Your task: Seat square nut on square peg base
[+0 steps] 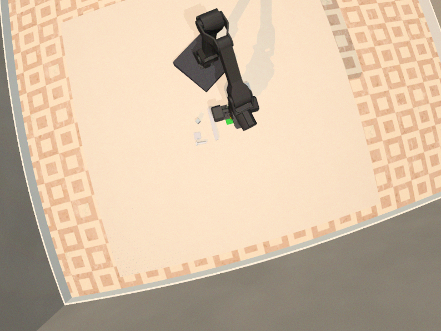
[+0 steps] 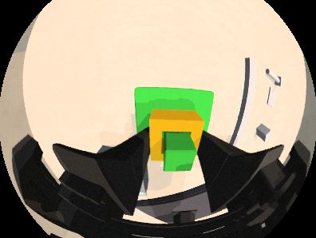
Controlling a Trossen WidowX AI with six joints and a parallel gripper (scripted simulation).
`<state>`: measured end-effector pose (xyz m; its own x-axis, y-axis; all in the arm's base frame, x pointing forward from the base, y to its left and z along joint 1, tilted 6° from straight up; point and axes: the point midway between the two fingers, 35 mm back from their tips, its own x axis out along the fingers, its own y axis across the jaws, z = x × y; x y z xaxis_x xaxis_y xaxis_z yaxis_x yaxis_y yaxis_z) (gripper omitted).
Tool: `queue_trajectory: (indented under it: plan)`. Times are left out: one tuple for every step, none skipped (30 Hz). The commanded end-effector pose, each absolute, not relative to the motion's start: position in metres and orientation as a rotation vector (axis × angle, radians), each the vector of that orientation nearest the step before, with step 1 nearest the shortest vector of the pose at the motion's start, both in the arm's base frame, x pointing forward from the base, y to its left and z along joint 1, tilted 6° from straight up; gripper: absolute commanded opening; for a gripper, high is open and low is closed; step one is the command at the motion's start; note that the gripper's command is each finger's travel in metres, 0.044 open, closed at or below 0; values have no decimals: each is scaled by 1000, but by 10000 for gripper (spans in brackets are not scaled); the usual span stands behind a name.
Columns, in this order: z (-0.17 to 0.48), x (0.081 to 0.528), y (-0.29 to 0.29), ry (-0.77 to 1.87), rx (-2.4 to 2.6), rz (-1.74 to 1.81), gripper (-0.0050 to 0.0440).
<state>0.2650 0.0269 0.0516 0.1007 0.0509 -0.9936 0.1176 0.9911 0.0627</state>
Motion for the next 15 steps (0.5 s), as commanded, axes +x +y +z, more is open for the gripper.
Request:
queue_trajectory:
  plan:
    - [48, 265, 27, 1471, 139, -51, 0]
    - [47, 265, 27, 1471, 139, -51, 0]
    - [47, 265, 27, 1471, 139, -51, 0]
    - [47, 265, 27, 1471, 139, -51, 0]
    - [47, 265, 27, 1471, 139, -51, 0]
    - [46, 265, 27, 1471, 139, -51, 0]
    - [46, 265, 27, 1471, 139, -51, 0]
    - [46, 265, 27, 1471, 139, -51, 0]
    - [46, 265, 27, 1471, 139, -51, 0]
    - [46, 265, 27, 1471, 139, -51, 0]
    - [46, 265, 27, 1471, 139, -51, 0]
    - [46, 265, 27, 1471, 139, -51, 0]
    - [46, 265, 27, 1471, 139, -51, 0]
    - [46, 265, 27, 1471, 139, -51, 0]
    - [46, 265, 27, 1471, 139, -51, 0]
